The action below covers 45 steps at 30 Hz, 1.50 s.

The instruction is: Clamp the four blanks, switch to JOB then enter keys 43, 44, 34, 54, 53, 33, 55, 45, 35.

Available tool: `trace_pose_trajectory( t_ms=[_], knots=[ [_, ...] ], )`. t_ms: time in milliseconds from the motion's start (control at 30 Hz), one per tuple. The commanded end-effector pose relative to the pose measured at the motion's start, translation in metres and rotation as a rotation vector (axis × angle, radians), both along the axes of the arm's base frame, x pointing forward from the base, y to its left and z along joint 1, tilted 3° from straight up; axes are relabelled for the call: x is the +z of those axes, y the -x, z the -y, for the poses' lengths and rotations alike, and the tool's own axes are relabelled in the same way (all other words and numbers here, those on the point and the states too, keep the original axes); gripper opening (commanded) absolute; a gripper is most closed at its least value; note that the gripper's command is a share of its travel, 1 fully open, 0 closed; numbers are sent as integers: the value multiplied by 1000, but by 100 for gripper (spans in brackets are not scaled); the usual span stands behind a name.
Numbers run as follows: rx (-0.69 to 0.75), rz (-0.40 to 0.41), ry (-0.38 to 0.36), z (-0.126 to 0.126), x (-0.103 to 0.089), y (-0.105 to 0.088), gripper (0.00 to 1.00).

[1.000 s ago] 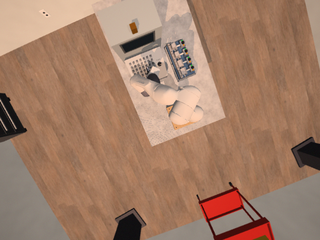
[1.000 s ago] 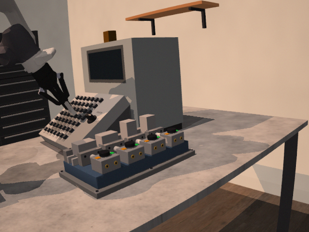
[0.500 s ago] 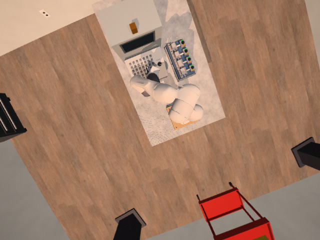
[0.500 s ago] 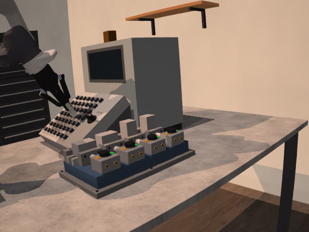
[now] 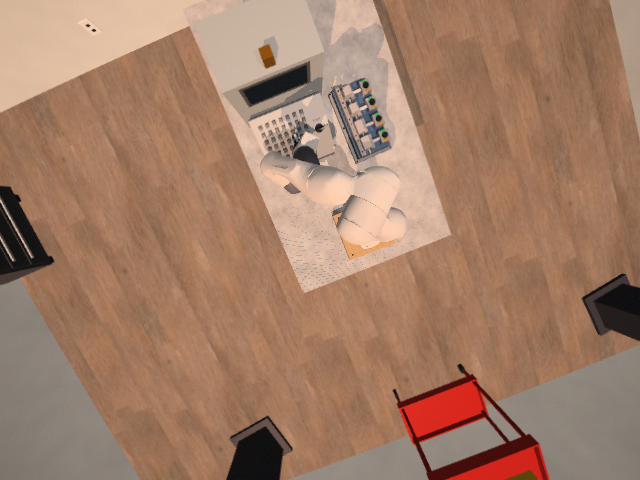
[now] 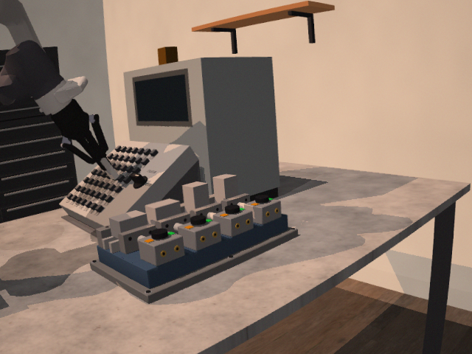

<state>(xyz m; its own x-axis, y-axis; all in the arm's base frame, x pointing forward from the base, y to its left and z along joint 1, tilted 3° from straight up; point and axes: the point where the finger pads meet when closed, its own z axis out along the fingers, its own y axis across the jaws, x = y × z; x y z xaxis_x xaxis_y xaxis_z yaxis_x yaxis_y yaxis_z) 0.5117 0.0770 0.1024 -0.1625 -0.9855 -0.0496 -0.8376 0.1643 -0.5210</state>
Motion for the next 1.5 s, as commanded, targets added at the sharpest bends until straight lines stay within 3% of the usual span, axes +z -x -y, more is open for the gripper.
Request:
trace_pose_trajectory(
  t_ms=[0, 967, 1467],
  knots=[
    [-21, 6, -8, 2, 0, 0, 0],
    [-21, 6, -8, 2, 0, 0, 0],
    [-21, 6, -8, 1, 13, 8, 0]
  ],
)
